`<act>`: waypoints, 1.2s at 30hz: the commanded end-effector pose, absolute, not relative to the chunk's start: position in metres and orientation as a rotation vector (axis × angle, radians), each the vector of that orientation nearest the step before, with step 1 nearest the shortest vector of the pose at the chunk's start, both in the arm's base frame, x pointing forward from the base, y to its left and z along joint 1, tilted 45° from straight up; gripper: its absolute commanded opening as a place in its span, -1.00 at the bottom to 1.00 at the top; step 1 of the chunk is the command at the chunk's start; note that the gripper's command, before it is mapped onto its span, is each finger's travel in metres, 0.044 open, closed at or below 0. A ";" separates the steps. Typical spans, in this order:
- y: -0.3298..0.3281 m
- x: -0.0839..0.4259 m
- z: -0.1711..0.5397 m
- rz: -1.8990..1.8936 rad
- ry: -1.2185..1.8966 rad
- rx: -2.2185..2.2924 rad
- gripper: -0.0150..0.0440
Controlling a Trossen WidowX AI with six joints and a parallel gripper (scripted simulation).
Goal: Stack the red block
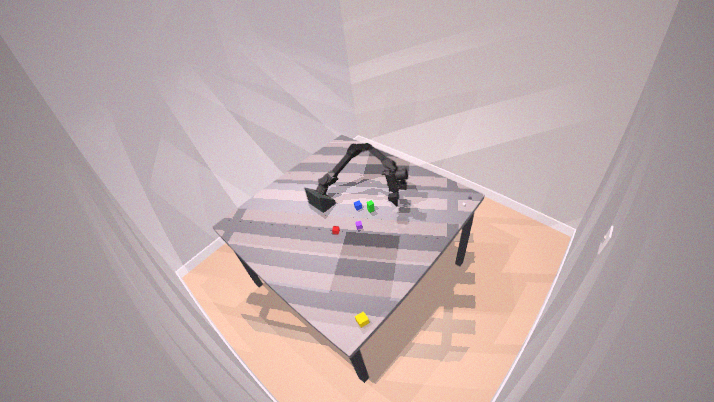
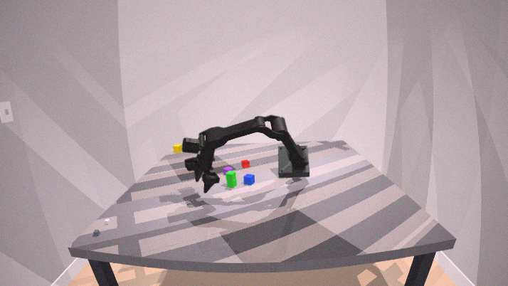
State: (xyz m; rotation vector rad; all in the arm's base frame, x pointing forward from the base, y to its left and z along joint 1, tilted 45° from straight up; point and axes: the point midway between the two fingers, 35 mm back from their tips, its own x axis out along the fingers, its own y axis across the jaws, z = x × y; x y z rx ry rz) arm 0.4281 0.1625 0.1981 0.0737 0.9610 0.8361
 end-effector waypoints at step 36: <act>-0.146 0.293 -0.034 0.949 1.245 0.155 1.00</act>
